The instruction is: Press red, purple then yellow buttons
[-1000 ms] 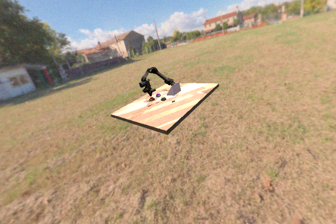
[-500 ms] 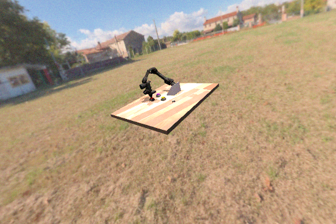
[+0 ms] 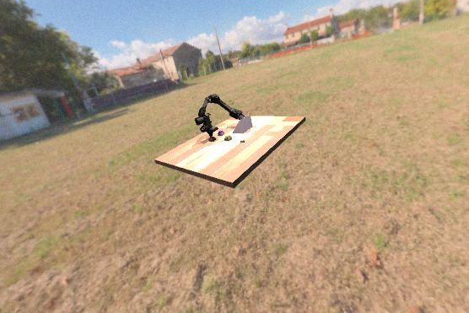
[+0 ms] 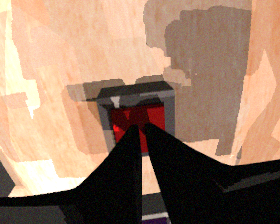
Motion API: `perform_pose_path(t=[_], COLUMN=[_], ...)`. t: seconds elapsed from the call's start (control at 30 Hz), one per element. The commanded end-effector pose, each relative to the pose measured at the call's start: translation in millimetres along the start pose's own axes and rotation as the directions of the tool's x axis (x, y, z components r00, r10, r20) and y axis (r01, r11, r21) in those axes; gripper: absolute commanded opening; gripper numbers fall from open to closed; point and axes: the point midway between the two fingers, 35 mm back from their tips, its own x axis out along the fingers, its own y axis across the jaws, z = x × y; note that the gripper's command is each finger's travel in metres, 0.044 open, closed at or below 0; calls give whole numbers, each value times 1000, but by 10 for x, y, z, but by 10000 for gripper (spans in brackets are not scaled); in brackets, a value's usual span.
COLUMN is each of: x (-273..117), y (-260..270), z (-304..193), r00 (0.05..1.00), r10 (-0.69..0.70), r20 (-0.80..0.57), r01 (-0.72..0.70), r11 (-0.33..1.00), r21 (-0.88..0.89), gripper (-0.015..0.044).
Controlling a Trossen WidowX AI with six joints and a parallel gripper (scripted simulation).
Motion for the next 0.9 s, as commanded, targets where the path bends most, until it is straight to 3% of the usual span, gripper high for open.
perform_pose_path(t=[0.0, 0.17, 0.37, 0.53, 0.77, 0.87], x=[17, -304, -355, -917, -948, -995], y=[9, 11, 12, 15, 12, -5], z=[-17, -11, -11, -7, -31, -351], r00=[1000, 1000, 1000, 1000, 1000, 1000], r10=[1, 3, 3, 5, 5, 6], r20=[-6, -6, -6, -7, -7, -8], r01=[-2, -3, -3, -6, -5, -6], r11=[1000, 1000, 1000, 1000, 1000, 1000], r21=[-9, -9, -9, -10, -10, -12], gripper=[20, 20, 20, 20, 20, 20])
